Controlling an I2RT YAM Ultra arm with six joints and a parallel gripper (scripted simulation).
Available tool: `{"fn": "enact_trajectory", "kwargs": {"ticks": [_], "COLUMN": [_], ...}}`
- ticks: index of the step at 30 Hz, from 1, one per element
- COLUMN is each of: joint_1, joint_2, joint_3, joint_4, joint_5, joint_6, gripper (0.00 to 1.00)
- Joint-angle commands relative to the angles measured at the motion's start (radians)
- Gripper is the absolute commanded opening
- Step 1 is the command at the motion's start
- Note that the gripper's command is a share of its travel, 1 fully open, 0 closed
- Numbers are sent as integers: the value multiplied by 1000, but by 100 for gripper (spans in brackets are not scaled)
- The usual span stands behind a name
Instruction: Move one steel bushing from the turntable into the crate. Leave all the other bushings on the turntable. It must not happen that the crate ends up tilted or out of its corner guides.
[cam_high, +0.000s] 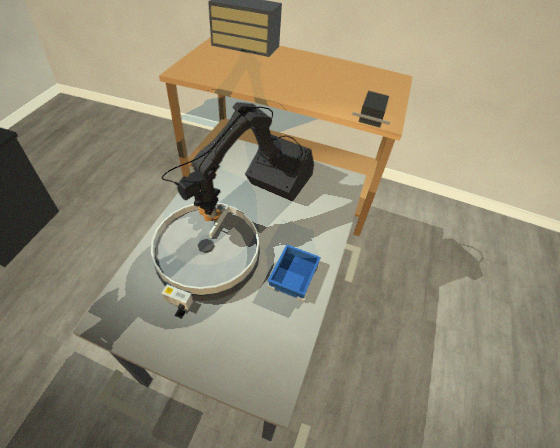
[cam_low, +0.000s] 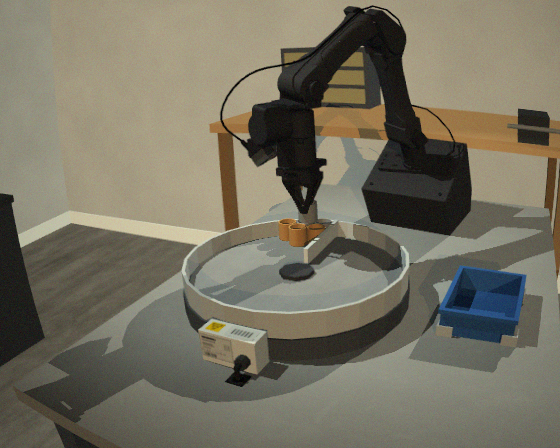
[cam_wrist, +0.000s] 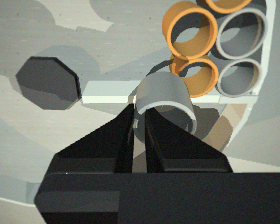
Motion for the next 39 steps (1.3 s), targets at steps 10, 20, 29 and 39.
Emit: {"fn": "enact_trajectory", "kwargs": {"ticks": [10,20,29,39], "joint_1": [-14,-14,16,98], "joint_2": [-38,-38,-41,-60], "joint_3": [35,34,31,-22], "joint_4": [-19,-19,-17,-2], "joint_5": [-1,0,13,49], "joint_6": [-6,-5,13,60], "gripper": [0,0,0,0]}}
